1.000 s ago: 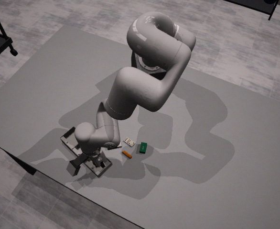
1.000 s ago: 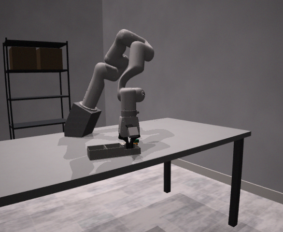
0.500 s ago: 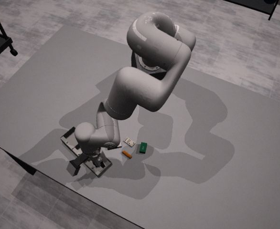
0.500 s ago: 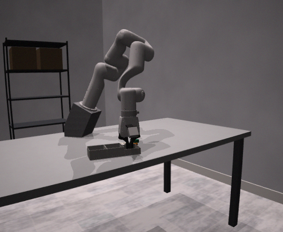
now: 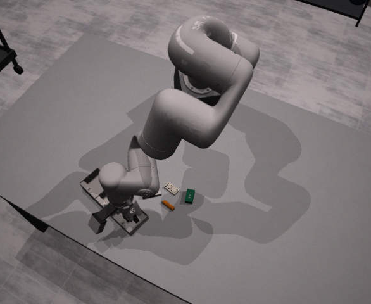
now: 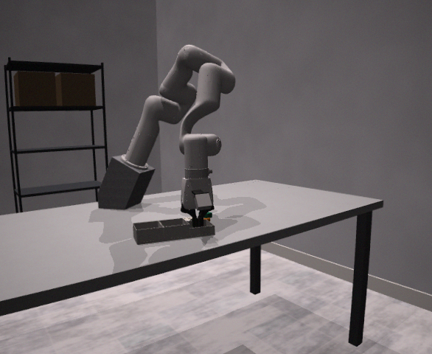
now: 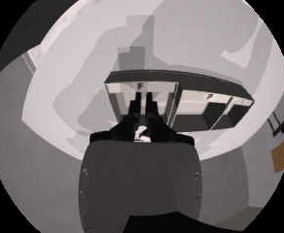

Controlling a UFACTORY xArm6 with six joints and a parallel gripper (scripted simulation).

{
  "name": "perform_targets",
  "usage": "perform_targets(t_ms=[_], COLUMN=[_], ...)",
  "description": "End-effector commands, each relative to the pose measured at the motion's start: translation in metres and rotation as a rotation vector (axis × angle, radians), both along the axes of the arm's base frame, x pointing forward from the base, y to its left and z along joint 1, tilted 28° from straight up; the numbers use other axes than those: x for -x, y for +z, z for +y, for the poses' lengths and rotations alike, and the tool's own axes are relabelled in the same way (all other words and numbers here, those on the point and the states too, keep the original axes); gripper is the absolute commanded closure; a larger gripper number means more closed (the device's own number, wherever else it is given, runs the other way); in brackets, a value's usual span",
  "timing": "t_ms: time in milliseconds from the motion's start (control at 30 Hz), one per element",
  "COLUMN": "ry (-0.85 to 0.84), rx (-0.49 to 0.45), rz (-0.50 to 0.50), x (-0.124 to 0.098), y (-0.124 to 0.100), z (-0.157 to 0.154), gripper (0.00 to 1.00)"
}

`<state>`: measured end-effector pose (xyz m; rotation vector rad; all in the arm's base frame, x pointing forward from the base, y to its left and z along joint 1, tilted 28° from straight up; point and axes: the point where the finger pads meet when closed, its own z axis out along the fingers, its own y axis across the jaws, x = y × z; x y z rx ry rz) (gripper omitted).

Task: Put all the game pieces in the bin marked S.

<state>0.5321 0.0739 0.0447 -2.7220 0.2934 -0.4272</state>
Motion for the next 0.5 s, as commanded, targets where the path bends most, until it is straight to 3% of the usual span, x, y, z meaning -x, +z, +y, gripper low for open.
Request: perform_targets(t_ms=[0, 467], ry=[-0.001, -0.001], rx=[0.000, 0.000], rz=[-0.003, -0.003], x=[-0.001, 0.004], y=[0.001, 0.015], z=[0.000, -0.005], gripper=[0.93, 0.93])
